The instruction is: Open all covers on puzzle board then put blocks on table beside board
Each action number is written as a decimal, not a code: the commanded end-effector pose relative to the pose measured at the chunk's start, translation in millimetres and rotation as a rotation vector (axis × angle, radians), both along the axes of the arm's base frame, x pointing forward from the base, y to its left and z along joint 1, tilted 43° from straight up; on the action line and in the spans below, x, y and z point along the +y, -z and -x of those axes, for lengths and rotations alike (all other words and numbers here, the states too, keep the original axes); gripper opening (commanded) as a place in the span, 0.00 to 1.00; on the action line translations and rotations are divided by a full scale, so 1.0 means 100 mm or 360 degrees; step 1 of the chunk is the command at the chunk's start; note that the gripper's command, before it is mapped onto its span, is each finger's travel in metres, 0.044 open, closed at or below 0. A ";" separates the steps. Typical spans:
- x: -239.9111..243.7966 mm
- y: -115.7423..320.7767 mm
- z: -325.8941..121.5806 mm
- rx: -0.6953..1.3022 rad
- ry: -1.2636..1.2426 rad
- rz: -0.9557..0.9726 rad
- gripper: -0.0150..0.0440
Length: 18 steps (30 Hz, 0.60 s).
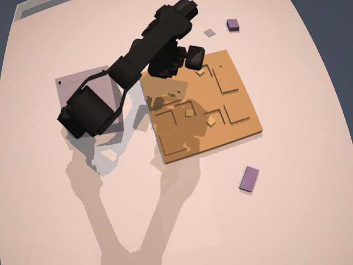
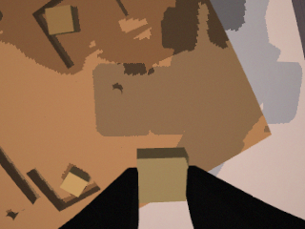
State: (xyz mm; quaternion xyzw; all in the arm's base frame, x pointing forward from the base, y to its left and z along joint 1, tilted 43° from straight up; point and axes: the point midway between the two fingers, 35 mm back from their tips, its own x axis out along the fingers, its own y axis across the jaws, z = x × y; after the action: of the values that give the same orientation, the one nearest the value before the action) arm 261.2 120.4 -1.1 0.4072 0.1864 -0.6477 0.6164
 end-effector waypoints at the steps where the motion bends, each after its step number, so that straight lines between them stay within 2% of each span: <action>1: 0.15 0.11 0.00 -0.0002 0.0009 -0.0009 0.39; 18: 0.62 0.56 0.09 -0.0002 0.0012 -0.0009 0.39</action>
State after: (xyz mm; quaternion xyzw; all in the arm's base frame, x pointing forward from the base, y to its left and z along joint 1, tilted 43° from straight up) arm 255.2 171.3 -46.6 0.4081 0.1871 -0.6478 0.6155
